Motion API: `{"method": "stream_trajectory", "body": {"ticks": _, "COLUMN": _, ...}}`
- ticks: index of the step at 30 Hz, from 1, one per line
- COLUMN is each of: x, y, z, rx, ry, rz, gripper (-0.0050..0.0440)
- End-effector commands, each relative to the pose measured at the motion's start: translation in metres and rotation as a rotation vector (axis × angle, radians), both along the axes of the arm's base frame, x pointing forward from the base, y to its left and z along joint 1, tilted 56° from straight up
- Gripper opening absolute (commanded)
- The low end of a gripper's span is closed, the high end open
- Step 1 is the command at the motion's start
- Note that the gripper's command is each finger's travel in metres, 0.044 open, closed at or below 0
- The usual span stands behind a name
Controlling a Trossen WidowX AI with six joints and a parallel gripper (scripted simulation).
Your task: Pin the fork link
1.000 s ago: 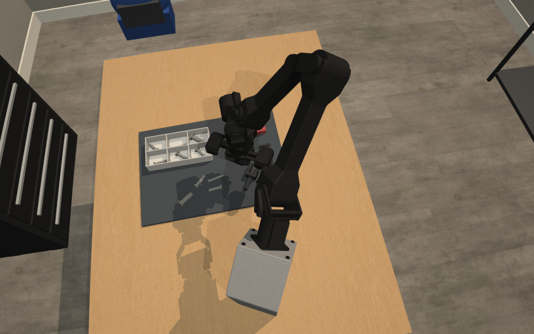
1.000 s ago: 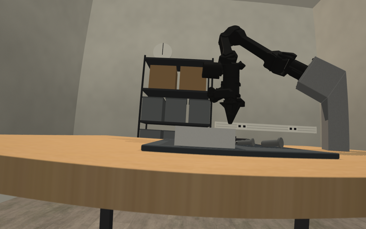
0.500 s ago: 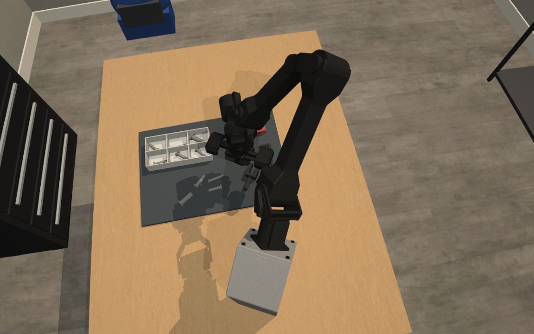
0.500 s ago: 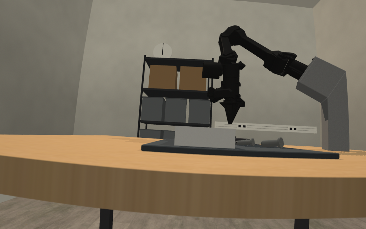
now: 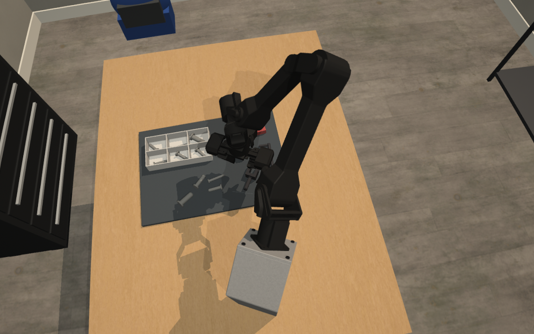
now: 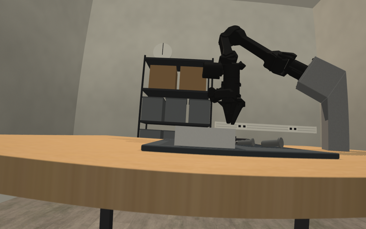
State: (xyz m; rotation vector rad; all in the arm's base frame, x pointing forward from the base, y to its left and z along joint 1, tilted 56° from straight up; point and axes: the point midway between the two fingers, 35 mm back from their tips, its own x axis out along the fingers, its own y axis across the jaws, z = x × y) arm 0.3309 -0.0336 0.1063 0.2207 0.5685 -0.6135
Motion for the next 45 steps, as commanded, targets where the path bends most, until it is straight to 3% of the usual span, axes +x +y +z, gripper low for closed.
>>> {"method": "stream_trajectory", "body": {"ticks": 1, "x": 0.000, "y": -0.002, "z": 0.004, "rx": 0.004, "ry": -0.017, "rz": -0.001, "gripper": 0.0250}}
{"method": "stream_trajectory", "body": {"ticks": 45, "x": -0.004, "y": -0.032, "z": -0.011, "rx": 0.005, "ry": -0.009, "rz": -0.004, "gripper": 0.0250}}
